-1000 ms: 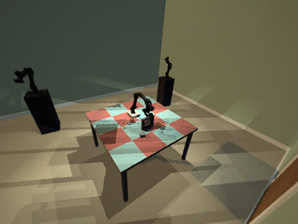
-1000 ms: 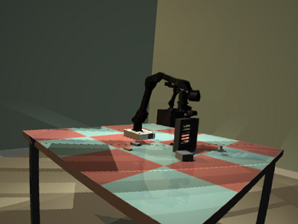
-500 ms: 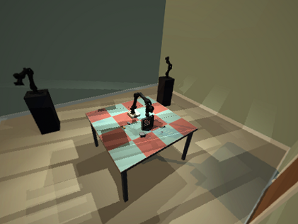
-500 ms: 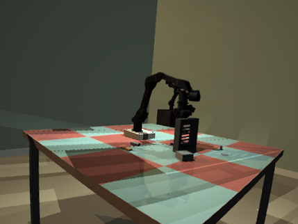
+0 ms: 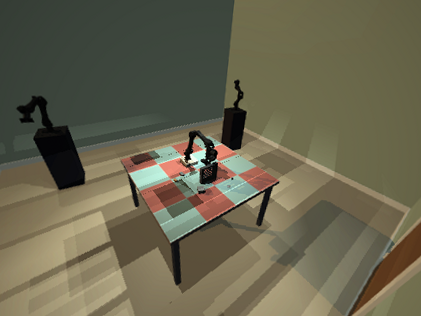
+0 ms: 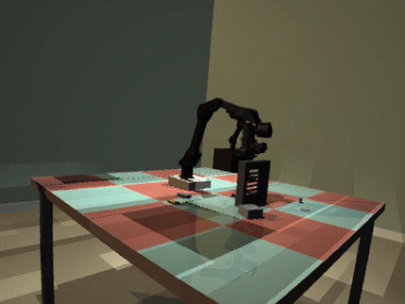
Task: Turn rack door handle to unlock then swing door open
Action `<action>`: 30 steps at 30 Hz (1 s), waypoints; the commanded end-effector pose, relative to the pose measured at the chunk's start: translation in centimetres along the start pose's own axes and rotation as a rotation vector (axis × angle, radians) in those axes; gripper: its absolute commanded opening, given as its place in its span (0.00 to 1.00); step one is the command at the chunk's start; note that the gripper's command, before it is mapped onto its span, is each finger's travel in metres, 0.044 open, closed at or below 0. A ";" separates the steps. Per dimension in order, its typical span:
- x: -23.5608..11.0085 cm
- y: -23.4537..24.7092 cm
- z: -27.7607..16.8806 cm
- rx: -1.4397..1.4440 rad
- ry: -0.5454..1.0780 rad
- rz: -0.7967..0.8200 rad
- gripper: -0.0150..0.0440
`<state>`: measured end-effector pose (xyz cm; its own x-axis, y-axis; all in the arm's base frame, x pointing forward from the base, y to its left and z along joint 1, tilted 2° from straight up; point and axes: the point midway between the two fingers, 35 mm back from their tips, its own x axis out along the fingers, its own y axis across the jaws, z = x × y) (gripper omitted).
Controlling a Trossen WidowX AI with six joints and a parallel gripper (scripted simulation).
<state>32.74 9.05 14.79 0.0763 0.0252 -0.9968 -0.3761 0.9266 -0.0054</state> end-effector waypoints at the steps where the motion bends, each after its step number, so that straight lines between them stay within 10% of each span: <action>1: 0.0 0.0 0.0 0.318 0.000 -0.003 0.75; 30: 0.0 0.0 0.0 1.755 -0.002 -0.002 0.75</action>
<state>32.74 9.05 14.78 0.0762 0.0252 -0.9968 0.8432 0.5319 0.0779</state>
